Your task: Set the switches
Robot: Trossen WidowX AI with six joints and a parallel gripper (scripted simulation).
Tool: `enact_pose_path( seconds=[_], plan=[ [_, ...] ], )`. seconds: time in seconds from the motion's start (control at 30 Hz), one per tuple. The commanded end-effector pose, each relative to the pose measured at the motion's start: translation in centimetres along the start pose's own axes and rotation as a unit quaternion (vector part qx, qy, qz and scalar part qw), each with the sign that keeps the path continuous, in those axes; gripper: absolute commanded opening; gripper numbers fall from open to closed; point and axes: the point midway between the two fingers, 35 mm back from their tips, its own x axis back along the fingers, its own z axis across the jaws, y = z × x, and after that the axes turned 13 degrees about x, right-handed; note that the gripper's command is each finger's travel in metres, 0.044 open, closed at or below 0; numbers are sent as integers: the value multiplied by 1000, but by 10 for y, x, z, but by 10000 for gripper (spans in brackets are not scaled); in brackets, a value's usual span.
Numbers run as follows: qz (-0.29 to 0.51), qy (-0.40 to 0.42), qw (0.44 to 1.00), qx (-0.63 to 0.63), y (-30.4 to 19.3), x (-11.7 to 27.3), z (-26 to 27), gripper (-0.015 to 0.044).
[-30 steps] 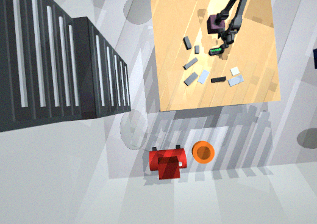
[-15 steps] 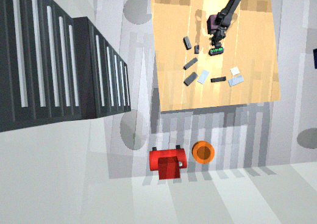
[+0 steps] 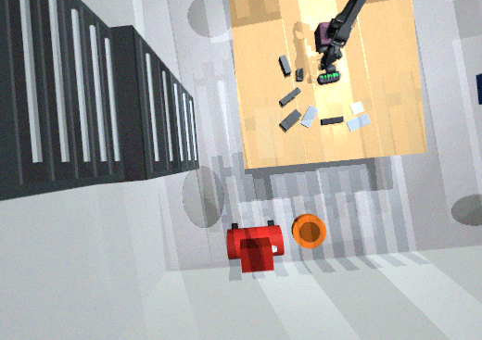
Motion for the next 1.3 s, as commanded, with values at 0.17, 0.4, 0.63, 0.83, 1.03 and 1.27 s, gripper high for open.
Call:
enact_pose_path(
  seconds=[0.17,0.4,0.63,0.83,1.03,1.27],
  plan=[
    [-2,-1,1000,-2,1,-14,3,0],
    [-2,-1,1000,-1,1,-25,6,0],
    [-3,-1,1000,0,3,-36,9,0],
    [-4,-1,1000,1,4,-44,13,0],
    [-4,-1,1000,1,5,-46,13,0],
    [-4,-1,1000,1,4,-47,11,0]
  ],
)
